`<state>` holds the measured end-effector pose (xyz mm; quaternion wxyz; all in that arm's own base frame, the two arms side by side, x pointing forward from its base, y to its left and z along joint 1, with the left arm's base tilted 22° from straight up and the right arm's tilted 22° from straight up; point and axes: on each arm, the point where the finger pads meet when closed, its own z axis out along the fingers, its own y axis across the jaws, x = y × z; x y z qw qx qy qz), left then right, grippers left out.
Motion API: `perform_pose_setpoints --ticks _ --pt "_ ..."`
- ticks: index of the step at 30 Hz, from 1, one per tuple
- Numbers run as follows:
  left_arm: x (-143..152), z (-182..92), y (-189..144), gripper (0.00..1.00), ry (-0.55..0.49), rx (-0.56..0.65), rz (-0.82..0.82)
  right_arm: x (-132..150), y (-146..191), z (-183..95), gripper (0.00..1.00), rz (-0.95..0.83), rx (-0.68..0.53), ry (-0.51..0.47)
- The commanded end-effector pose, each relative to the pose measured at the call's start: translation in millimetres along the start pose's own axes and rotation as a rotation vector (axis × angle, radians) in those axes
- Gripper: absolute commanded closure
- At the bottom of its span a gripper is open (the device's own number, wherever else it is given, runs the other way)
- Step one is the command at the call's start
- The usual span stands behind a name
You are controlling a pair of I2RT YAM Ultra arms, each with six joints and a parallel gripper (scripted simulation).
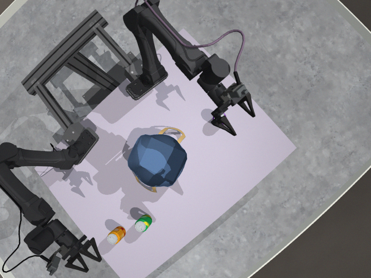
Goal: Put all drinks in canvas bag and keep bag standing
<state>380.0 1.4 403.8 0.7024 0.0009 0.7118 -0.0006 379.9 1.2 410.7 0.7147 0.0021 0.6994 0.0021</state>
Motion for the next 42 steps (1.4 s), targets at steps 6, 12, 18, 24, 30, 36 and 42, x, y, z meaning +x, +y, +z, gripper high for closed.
perform_pose_setpoints --ticks 6,12,18,24,30,36,42 --pt "8.8 1.9 8.0 0.0 0.075 -0.028 0.123 -33.7 6.7 -8.6 0.0 -0.019 -0.025 -0.077" --pt "54.7 -7.7 23.0 0.0 0.325 -0.035 0.454 -33.7 6.7 -8.6 0.0 -0.019 -0.025 -0.077" --pt "78.0 -19.2 40.0 0.0 0.475 -0.028 0.628 -33.7 6.7 -8.6 0.0 -0.019 -0.025 -0.077" --pt "110.7 -41.2 50.6 0.0 0.689 0.071 0.884 -33.7 6.7 -8.6 0.0 -0.019 -0.025 -0.077" --pt "133.5 -68.4 63.5 0.0 0.851 0.18 1.068 -33.7 6.7 -8.6 0.0 -0.019 -0.025 -0.077" --pt "151.6 -101.0 78.3 0.0 1.05 0.352 1.261 -33.7 6.7 -8.6 0.0 -0.019 -0.025 -0.077" --pt "166.5 -143.4 85.2 0.0 1.2 0.607 1.437 -33.7 6.7 -8.6 0.0 -0.019 -0.025 -0.077"
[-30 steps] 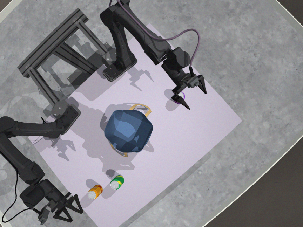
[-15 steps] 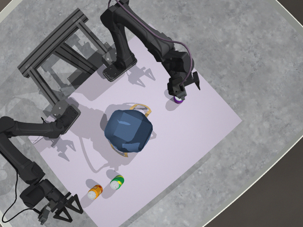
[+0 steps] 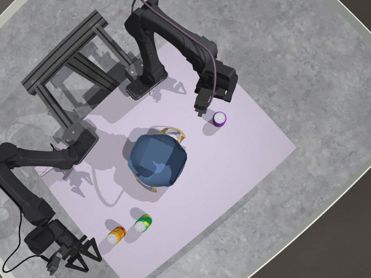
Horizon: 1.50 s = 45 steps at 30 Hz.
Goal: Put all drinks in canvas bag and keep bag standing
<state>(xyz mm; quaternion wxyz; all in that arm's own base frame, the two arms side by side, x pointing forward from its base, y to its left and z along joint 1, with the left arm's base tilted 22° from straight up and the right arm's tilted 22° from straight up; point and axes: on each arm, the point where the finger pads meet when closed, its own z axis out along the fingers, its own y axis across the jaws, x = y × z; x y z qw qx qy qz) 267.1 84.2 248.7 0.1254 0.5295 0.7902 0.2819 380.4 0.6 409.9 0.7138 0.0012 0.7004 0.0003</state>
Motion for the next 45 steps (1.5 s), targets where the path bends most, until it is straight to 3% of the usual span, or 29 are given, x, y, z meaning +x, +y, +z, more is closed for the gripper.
perform_pose_setpoints --ticks 1,4,6,8,10,18,19,35,36,41,45 --pt "18.9 -10.0 -35.8 0.0 0.064 0.193 0.268 -34.5 7.2 -9.2 0.0 -0.015 -0.026 -0.079" --pt "30.6 -17.9 -54.3 0.0 0.077 0.287 0.403 -34.5 7.2 -9.2 0.0 -0.015 -0.026 -0.079" --pt "30.6 -17.9 -54.3 0.0 0.077 0.287 0.403 -34.5 7.2 -9.2 0.0 -0.015 -0.026 -0.079" --pt "36.4 -24.6 -64.3 0.0 0.081 0.386 0.55 -34.5 7.2 -9.2 0.0 -0.015 -0.026 -0.079" --pt "43.3 -25.1 -70.0 0.0 0.082 0.421 0.566 -34.5 7.2 -9.2 0.0 -0.015 -0.026 -0.079" --pt "35.6 -26.8 -71.2 0.0 0.066 0.354 0.46 -34.5 7.2 -9.2 0.0 -0.015 -0.026 -0.079" --pt "35.4 -25.7 -73.7 0.0 0.064 0.36 0.461 -34.5 7.2 -9.2 0.16 -0.015 -0.026 -0.079" --pt "35.2 -23.5 -70.3 0.0 0.06 0.341 0.449 -34.1 8.2 -9.2 0.16 0.008 -0.03 -0.078" --pt "35.4 -24.1 -70.8 0.0 0.06 0.346 0.45 -1.6 -1.3 7.6 0.16 -0.032 -0.007 0.023" --pt "35.6 -24.1 -71.1 0.0 0.06 0.347 0.449 14.8 6.0 17.4 0.16 -0.104 -0.037 0.071" --pt "35.6 -24.1 -71.1 0.0 0.06 0.347 0.449 47.7 -7.1 40.9 0.16 -0.243 -0.043 0.17"
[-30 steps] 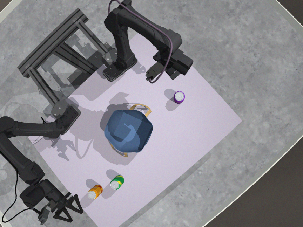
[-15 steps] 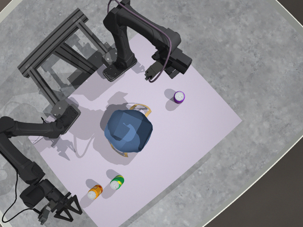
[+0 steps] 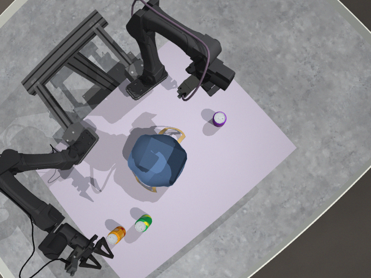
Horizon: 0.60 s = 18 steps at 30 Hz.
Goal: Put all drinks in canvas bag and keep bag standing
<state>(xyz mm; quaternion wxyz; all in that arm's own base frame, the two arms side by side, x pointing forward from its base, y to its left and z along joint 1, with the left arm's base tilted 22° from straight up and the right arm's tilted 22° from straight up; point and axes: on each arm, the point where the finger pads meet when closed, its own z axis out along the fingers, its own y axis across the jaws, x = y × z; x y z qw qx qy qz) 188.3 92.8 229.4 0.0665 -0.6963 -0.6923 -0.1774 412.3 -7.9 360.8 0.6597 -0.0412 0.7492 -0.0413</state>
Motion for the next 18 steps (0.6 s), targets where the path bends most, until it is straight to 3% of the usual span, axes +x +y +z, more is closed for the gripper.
perform_pose_setpoints --ticks 1,10,13,18 --pt "-3.1 -2.8 -1.7 0.0 -0.012 -0.016 -0.005 2.6 0.0 15.6 0.16 -0.154 -0.037 0.041" --pt "-3.1 -2.8 -1.7 0.0 -0.012 -0.016 -0.005 94.2 -9.8 68.8 0.16 -0.362 -0.125 0.292" --pt "-3.1 -2.8 -1.7 0.0 -0.012 -0.016 -0.005 102.2 -6.7 72.3 0.16 -0.387 -0.145 0.31" --pt "-3.1 -2.8 -1.7 0.0 -0.012 -0.016 -0.005 159.3 -18.8 92.4 0.16 -0.48 -0.209 0.433"
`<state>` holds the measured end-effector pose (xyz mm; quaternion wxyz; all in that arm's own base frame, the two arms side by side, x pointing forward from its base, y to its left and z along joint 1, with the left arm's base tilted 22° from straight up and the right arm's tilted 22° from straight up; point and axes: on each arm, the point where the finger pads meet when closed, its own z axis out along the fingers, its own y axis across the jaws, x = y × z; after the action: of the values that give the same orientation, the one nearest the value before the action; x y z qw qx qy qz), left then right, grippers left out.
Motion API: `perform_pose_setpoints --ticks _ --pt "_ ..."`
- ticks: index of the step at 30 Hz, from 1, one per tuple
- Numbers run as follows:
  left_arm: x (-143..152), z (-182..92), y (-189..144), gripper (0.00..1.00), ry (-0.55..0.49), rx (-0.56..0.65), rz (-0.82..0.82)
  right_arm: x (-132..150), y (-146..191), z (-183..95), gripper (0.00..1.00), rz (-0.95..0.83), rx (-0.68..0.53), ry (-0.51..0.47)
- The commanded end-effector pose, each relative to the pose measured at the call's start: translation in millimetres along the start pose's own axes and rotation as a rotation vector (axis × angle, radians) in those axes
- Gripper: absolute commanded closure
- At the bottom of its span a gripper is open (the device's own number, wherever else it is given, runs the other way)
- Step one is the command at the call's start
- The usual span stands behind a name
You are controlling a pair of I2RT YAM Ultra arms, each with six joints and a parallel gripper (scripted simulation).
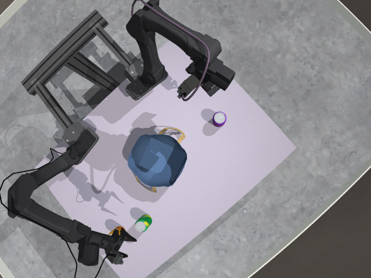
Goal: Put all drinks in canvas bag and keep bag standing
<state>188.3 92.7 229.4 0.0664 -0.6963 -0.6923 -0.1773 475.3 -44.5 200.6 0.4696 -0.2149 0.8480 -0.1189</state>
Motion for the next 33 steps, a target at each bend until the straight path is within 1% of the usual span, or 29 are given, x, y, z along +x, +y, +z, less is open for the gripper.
perform_pose_setpoints --ticks 1,8,11,12,13,14,16,17,18,19,20,21,22,23,24,25,26,28,29,30,31,32,33 --pt "-3.0 -2.8 -1.7 0.0 -0.012 -0.016 -0.005 11.1 2.7 18.0 0.16 -0.136 -0.073 0.042" --pt "-3.0 -2.8 -1.7 0.0 -0.012 -0.016 -0.005 80.6 23.7 61.2 0.16 -0.264 -0.224 0.181" --pt "-3.0 -2.8 -1.7 0.0 -0.012 -0.016 -0.005 81.3 24.2 64.6 0.16 -0.282 -0.232 0.176" --pt "-3.0 -2.8 -1.7 0.0 -0.012 -0.016 -0.005 71.9 25.1 62.6 0.16 -0.302 -0.229 0.155" --pt "-3.0 -2.8 -1.7 0.0 -0.012 -0.016 -0.005 76.6 25.5 67.3 0.16 -0.3 -0.234 0.163" --pt "-3.0 -2.8 -1.7 0.0 -0.012 -0.016 -0.005 93.7 22.3 72.2 0.16 -0.279 -0.24 0.194" --pt "-3.0 -2.8 -1.7 0.0 -0.012 -0.016 -0.005 99.7 23.0 74.9 0.16 -0.27 -0.246 0.205" --pt "-3.0 -2.8 -1.7 0.0 -0.012 -0.016 -0.005 93.4 22.0 73.5 0.16 -0.274 -0.237 0.192" --pt "-3.0 -2.8 -1.7 0.0 -0.012 -0.016 -0.005 71.9 20.4 70.3 0.16 -0.289 -0.206 0.14" --pt "-3.0 -2.8 -1.7 0.0 -0.012 -0.016 -0.005 70.7 20.4 68.1 0.16 -0.272 -0.202 0.142" --pt "-3.0 -2.8 -1.7 0.0 -0.012 -0.016 -0.005 99.2 37.0 78.4 0.16 -0.237 -0.264 0.216" --pt "-3.0 -2.8 -1.7 0.0 -0.012 -0.016 -0.005 126.0 55.1 74.8 0.16 -0.22 -0.308 0.266" --pt "-3.0 -2.8 -1.7 0.0 -0.012 -0.016 -0.005 126.3 55.3 74.4 0.16 -0.22 -0.309 0.267" --pt "-3.0 -2.8 -1.7 0.0 -0.012 -0.016 -0.005 110.2 44.5 73.8 0.16 -0.229 -0.28 0.236" --pt "-3.0 -2.8 -1.7 0.0 -0.012 -0.016 -0.005 117.5 46.5 70.7 0.16 -0.222 -0.28 0.244" --pt "-3.0 -2.8 -1.7 0.0 -0.012 -0.016 -0.005 102.0 36.2 68.5 0.16 -0.231 -0.252 0.214" --pt "-3.0 -2.8 -1.7 0.0 -0.012 -0.016 -0.005 93.3 30.1 68.4 0.16 -0.236 -0.234 0.195" --pt "-3.0 -2.8 -1.7 0.0 -0.012 -0.016 -0.005 93.3 30.1 68.4 0.16 -0.236 -0.234 0.195" --pt "-3.0 -2.8 -1.7 0.0 -0.012 -0.016 -0.005 107.8 35.0 71.6 0.16 -0.225 -0.248 0.218" --pt "-3.0 -2.8 -1.7 0.0 -0.012 -0.016 -0.005 107.8 36.8 67.5 0.16 -0.226 -0.248 0.217" --pt "-3.0 -2.8 -1.7 0.0 -0.012 -0.016 -0.005 99.4 30.7 68.4 0.16 -0.23 -0.234 0.202" --pt "-3.0 -2.8 -1.7 0.0 -0.012 -0.016 -0.005 113.3 37.2 67.5 0.16 -0.219 -0.251 0.227" --pt "-3.0 -2.8 -1.7 0.0 -0.012 -0.016 -0.005 103.8 30.3 67.9 0.16 -0.223 -0.239 0.215"
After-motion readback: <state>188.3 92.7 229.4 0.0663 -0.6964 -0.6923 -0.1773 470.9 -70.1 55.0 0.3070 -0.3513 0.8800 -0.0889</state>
